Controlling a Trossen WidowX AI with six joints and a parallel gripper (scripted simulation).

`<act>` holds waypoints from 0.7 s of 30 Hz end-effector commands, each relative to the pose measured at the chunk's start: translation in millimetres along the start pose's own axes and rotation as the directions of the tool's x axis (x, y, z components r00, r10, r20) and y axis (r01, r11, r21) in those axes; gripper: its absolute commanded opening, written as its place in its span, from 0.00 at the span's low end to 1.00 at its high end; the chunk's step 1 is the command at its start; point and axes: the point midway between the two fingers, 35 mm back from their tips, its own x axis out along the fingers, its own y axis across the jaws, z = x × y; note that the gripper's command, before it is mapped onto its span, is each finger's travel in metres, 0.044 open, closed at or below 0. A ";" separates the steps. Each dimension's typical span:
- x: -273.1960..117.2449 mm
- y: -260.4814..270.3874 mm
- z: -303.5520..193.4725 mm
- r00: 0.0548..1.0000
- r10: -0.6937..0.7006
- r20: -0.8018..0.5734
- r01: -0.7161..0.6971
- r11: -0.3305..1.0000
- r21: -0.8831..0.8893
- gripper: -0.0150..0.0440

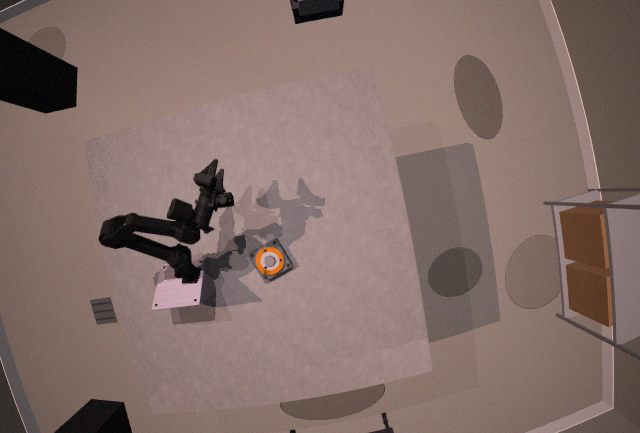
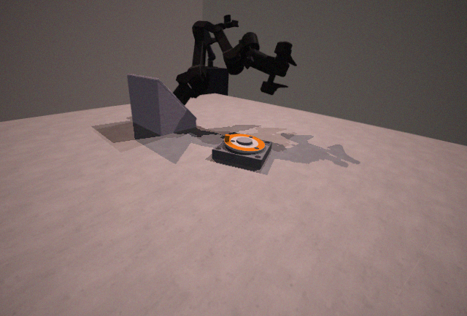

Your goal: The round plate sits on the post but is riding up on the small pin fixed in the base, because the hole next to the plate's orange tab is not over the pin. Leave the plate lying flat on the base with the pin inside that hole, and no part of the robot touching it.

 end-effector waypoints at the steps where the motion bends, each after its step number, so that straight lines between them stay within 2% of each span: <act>1: 0.2 -0.5 3.5 1.000 -0.004 0.012 0.004 1.000 -0.008 0.89; 4: -1.2 -8.9 52.2 0.982 -0.066 0.176 0.087 0.990 -0.112 0.75; 8: -18.8 -29.1 128.9 0.892 -0.208 0.402 0.315 0.923 -0.221 0.58; 10: -23.5 -32.9 140.0 0.871 -0.233 0.432 0.356 0.906 -0.230 0.49; 15: -66.5 -61.2 204.7 0.704 -0.411 0.579 0.627 0.743 -0.234 0.26; 18: -82.6 -70.4 219.9 0.646 -0.467 0.603 0.699 0.680 -0.222 0.25; 21: -119.1 -90.0 244.2 0.526 -0.583 0.620 0.821 0.538 -0.191 0.25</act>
